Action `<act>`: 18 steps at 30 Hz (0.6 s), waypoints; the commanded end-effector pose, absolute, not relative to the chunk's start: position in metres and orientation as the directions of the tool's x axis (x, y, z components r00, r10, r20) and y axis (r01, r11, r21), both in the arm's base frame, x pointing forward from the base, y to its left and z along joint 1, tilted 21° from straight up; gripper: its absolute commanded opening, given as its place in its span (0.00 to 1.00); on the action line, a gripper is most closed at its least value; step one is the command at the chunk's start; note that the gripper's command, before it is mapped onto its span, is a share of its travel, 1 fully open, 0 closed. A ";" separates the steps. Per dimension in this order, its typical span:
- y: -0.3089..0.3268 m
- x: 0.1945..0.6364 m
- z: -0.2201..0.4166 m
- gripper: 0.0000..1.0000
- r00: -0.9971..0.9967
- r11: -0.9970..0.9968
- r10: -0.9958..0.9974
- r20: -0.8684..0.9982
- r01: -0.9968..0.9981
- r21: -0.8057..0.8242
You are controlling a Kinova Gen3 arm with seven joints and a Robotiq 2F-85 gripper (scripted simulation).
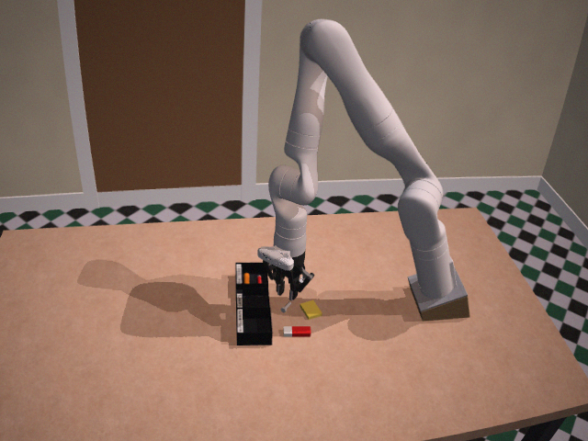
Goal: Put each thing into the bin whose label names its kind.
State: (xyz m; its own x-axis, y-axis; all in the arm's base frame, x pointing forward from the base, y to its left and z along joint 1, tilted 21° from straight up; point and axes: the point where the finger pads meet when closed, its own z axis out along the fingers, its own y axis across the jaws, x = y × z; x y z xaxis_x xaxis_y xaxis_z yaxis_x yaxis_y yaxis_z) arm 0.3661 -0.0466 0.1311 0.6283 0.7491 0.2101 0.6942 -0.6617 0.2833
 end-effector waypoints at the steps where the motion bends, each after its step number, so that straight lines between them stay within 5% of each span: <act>1: -0.032 0.370 0.113 0.30 0.616 -0.651 0.758 0.214 0.703 0.286; 18: -0.034 0.372 0.109 0.30 0.618 -0.654 0.756 0.215 0.701 0.287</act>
State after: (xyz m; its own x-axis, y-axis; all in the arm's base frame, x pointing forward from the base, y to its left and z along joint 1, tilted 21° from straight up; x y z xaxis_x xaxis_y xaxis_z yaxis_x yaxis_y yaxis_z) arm 0.3730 -0.0334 0.1105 0.6171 0.7583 0.2102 0.7009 -0.6512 0.2911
